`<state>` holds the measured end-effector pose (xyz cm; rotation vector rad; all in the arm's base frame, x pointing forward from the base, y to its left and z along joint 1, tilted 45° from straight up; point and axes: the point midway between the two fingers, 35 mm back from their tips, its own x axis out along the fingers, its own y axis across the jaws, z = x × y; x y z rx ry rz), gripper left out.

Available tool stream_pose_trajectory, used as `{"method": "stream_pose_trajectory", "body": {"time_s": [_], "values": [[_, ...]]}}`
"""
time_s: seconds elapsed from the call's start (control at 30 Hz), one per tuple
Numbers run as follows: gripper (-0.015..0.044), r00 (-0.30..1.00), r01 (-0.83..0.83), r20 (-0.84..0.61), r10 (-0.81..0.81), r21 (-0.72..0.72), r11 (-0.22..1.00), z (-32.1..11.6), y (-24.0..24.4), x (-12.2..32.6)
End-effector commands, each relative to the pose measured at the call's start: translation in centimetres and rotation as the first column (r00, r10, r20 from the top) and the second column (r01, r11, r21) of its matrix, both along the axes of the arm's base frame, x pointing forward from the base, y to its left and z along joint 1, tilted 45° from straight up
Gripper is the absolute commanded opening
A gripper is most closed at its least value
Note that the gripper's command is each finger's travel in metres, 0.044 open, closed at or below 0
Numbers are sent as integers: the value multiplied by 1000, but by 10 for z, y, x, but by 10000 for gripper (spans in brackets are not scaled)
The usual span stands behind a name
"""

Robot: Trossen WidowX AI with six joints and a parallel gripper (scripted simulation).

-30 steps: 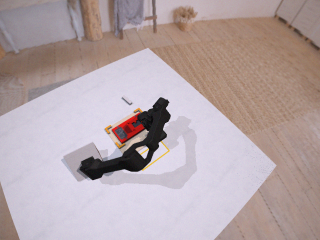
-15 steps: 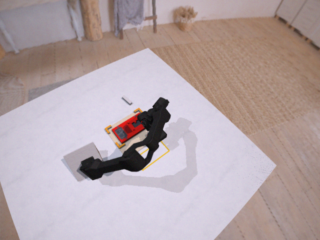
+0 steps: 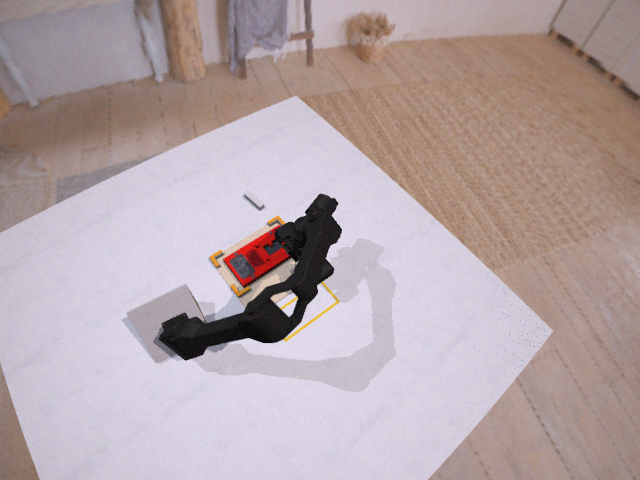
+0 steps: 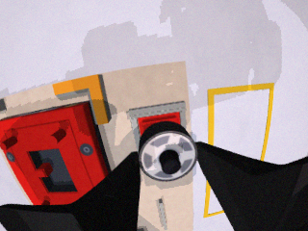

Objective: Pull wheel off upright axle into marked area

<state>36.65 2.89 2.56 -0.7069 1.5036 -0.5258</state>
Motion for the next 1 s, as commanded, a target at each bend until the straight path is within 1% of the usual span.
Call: {"method": "stream_pose_trajectory", "body": {"time_s": [0.0,0.97], "values": [[0,1000,-1,5,1,3,1000,2,4,0],[0,1000,-4,7,4,3,1000,9,11,0]]}}
